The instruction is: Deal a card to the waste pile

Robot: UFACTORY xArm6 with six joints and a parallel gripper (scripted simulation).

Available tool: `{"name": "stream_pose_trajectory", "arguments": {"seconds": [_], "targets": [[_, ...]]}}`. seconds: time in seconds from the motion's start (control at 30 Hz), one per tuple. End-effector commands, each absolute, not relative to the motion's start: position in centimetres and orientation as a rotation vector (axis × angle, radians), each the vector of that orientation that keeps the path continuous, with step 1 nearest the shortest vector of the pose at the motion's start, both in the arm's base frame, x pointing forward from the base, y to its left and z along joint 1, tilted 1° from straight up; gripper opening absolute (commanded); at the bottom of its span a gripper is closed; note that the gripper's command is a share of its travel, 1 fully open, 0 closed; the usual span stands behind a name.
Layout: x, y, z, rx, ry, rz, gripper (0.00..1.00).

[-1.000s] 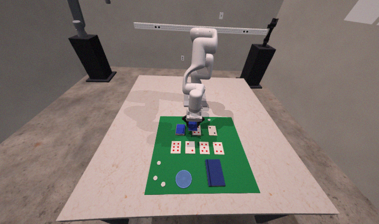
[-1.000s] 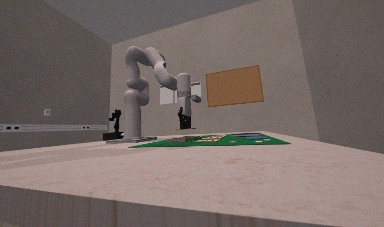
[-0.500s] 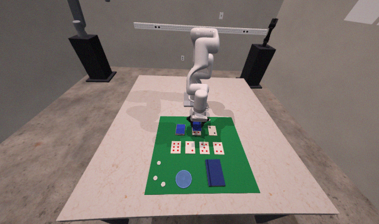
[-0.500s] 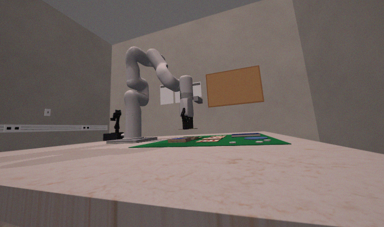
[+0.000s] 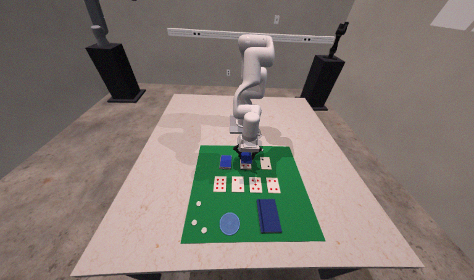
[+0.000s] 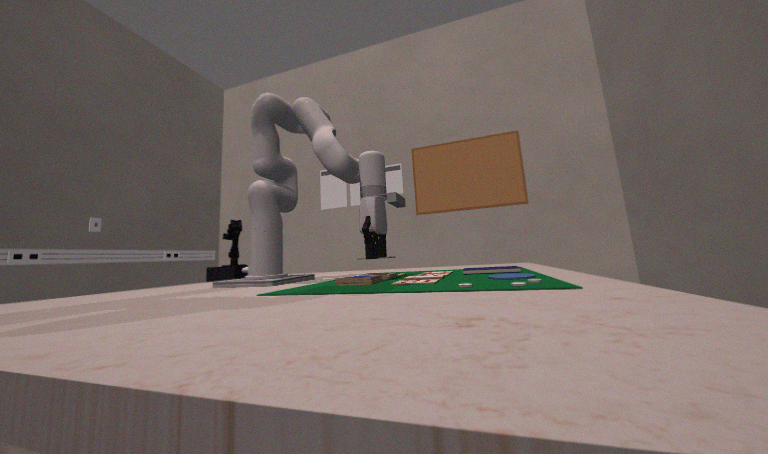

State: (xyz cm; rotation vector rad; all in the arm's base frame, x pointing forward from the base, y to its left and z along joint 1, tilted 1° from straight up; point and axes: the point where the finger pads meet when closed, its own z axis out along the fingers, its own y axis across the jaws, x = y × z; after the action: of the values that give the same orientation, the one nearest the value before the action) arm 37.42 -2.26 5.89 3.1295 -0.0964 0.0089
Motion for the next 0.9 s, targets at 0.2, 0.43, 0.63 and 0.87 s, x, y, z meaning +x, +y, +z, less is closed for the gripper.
{"name": "stream_pose_trajectory", "arguments": {"seconds": [0.2, 0.43, 0.63, 0.87], "targets": [[37.6, -2.3, 5.2, 3.129, -0.096, 0.015, 0.73], [37.6, -2.3, 4.1, 3.129, -0.096, 0.015, 0.73], [37.6, -2.2, 3.1, 3.129, -0.096, 0.015, 0.73], [37.6, -2.2, 2.6, 3.129, -0.096, 0.015, 0.73]]}}
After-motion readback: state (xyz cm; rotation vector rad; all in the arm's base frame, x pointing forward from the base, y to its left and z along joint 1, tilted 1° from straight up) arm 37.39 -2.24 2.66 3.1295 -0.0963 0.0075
